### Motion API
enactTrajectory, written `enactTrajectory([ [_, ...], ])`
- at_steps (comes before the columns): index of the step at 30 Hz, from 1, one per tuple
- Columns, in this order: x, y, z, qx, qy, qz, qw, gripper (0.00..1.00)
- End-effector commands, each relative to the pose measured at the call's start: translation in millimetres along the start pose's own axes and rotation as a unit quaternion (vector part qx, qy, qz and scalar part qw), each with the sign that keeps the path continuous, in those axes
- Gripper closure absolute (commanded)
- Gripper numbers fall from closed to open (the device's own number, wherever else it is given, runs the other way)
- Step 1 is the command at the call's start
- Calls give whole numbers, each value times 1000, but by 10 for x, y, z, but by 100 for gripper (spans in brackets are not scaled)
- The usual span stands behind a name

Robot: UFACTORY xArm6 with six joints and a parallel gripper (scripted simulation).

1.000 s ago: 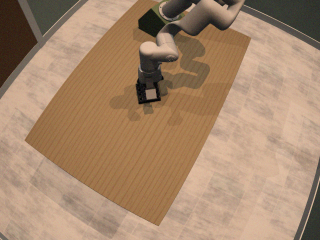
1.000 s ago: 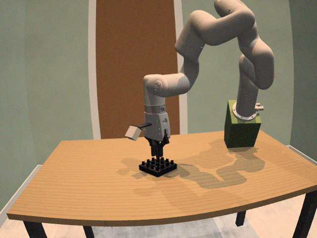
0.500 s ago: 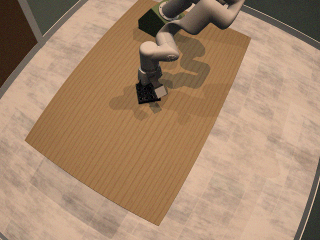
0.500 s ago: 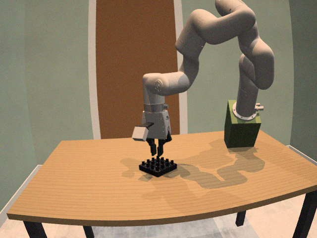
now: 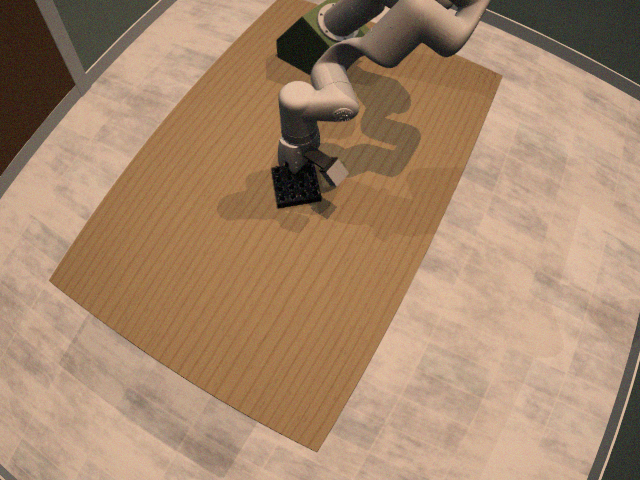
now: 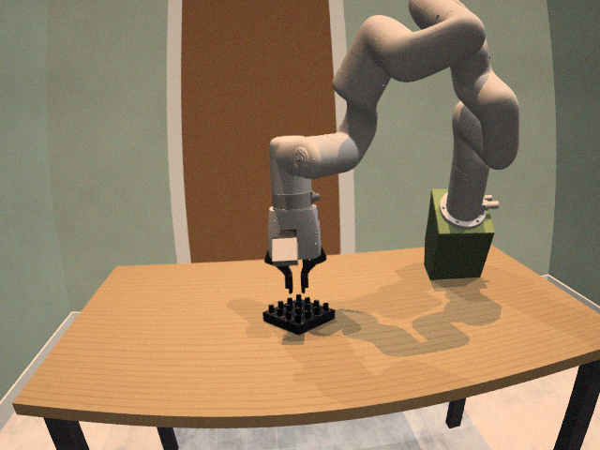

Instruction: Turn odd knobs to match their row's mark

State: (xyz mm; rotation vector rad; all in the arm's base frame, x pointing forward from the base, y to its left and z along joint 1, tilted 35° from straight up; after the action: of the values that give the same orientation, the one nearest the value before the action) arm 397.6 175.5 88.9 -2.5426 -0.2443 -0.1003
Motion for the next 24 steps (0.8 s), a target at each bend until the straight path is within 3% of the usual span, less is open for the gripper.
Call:
enactTrajectory([
  [1,5,4,-28,5,7,-78,997,81],
  [11,6,2,-56,4,7,-186,982,81],
  [24,6,0,-105,2,8,-375,927,81],
])
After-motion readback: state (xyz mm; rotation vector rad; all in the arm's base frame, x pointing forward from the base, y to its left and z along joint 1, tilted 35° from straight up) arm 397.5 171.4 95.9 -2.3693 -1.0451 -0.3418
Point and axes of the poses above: the point where the finger pads meet when closed, its own z axis out along the fingers, its own x axis across the jaws, y = z × x, the point moved 6 cm from there along -z, back along the fingers, and after that the axes turned 9 degrees about -z, right-handed, at the moved point
